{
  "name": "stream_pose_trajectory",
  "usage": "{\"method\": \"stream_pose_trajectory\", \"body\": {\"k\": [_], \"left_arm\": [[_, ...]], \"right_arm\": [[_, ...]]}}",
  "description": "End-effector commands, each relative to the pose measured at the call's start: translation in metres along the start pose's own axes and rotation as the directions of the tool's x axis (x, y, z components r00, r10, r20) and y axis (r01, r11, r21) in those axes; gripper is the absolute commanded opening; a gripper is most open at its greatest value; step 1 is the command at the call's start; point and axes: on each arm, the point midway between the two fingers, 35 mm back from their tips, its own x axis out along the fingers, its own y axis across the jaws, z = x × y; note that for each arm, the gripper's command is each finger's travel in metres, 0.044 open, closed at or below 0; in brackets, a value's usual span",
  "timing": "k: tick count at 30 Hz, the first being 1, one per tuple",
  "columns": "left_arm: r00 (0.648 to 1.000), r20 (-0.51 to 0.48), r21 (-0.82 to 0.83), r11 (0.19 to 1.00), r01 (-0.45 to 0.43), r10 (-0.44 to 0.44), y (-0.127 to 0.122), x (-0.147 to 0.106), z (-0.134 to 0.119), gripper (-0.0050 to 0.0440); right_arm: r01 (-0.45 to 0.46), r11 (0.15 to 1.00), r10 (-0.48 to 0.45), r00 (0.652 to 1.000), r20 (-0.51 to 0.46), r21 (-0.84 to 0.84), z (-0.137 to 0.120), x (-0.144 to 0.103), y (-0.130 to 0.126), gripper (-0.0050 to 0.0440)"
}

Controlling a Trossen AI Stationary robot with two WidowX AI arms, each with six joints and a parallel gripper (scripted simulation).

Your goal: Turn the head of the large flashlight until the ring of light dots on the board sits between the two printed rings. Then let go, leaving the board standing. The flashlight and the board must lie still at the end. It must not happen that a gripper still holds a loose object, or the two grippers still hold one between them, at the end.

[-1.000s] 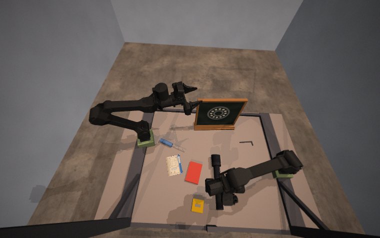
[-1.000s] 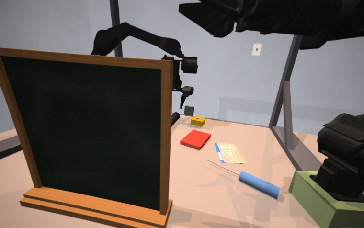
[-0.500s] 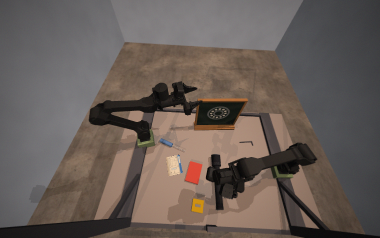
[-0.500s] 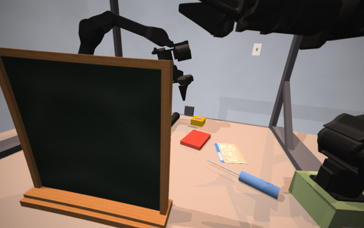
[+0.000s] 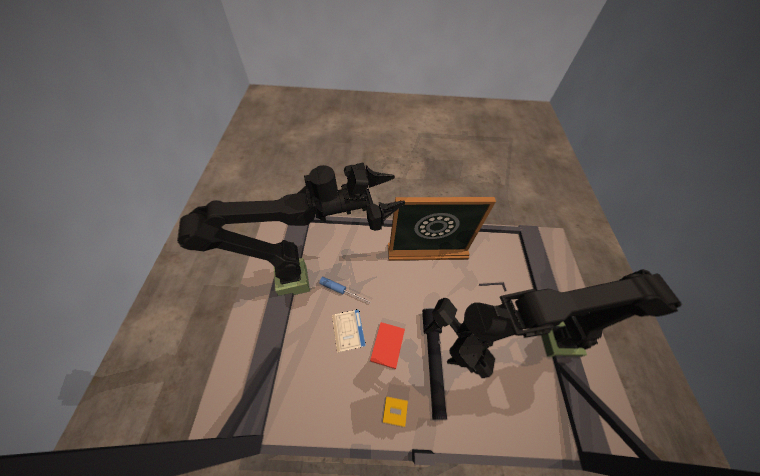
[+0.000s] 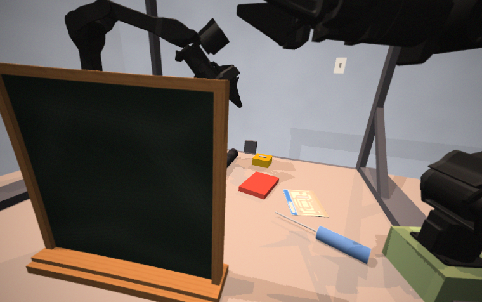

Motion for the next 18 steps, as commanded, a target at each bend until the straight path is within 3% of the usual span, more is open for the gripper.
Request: {"method": "stream_pose_trajectory", "body": {"k": [1, 9, 18], "left_arm": [[1.000, 0.017, 0.000, 1.000, 0.002, -0.002, 0.000, -0.001, 0.007, 0.0440], [1.000, 0.018, 0.000, 1.000, 0.002, -0.002, 0.000, -0.001, 0.008, 0.0440], [1.000, 0.020, 0.000, 1.000, 0.001, -0.001, 0.000, -0.001, 0.008, 0.0440]], "right_arm": [[0.115, 0.984, -0.131, 0.985, 0.113, 0.136, 0.002, -0.036, -0.017, 0.0440], [0.199, 0.927, -0.277, 0.934, 0.225, 0.317, -0.003, -0.070, -0.030, 0.0440], [0.226, 0.795, -0.487, 0.792, 0.368, 0.563, -0.017, -0.125, -0.040, 0.0440]]}}
